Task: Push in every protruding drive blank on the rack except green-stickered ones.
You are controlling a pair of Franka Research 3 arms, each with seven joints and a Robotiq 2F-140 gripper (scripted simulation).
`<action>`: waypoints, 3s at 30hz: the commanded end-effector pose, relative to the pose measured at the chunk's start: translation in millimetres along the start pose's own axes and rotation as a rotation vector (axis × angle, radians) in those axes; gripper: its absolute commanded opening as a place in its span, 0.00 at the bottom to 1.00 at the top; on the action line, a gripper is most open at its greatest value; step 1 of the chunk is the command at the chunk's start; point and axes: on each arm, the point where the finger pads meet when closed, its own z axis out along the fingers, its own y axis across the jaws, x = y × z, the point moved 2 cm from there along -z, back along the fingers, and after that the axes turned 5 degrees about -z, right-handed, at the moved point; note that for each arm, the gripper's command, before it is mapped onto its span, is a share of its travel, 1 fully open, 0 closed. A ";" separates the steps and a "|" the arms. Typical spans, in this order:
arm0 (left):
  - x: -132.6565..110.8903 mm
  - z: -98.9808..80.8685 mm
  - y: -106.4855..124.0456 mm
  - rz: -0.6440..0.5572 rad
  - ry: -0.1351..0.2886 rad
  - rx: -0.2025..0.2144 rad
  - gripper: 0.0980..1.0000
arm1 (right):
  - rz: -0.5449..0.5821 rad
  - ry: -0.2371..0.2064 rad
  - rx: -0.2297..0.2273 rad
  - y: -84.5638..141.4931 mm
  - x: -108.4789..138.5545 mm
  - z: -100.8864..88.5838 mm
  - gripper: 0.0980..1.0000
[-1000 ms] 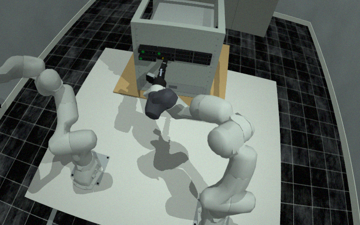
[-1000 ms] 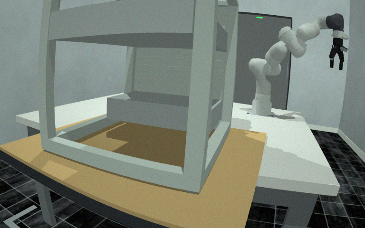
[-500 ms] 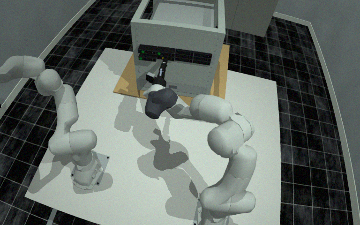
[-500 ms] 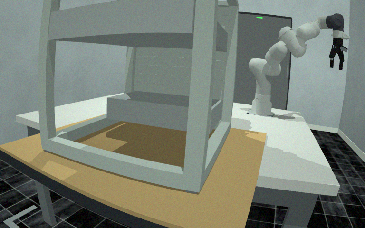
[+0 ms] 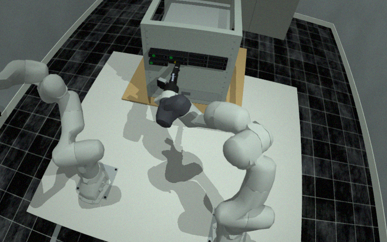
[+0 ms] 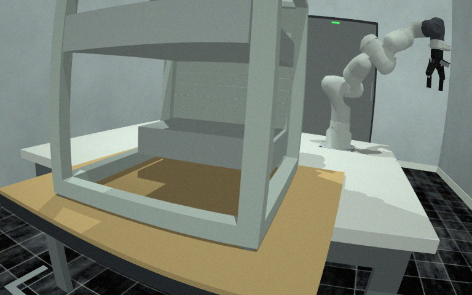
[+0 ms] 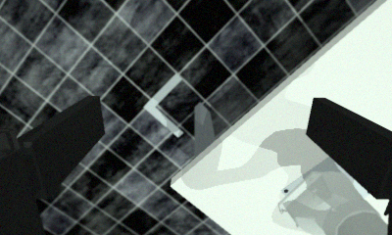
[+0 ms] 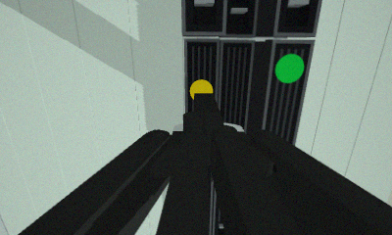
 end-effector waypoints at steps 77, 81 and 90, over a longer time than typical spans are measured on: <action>-0.1 -0.4 0.3 -0.005 0.001 -0.002 1.00 | -0.007 0.002 0.002 -1.8 0.5 4.0 0.00; -0.1 -0.4 0.3 -0.005 0.001 -0.002 1.00 | -0.007 0.002 0.002 -1.7 0.5 -7.9 0.00; -0.1 -0.4 0.3 -0.005 0.001 -0.002 1.00 | -0.007 0.002 0.002 -1.6 0.4 -58.7 0.00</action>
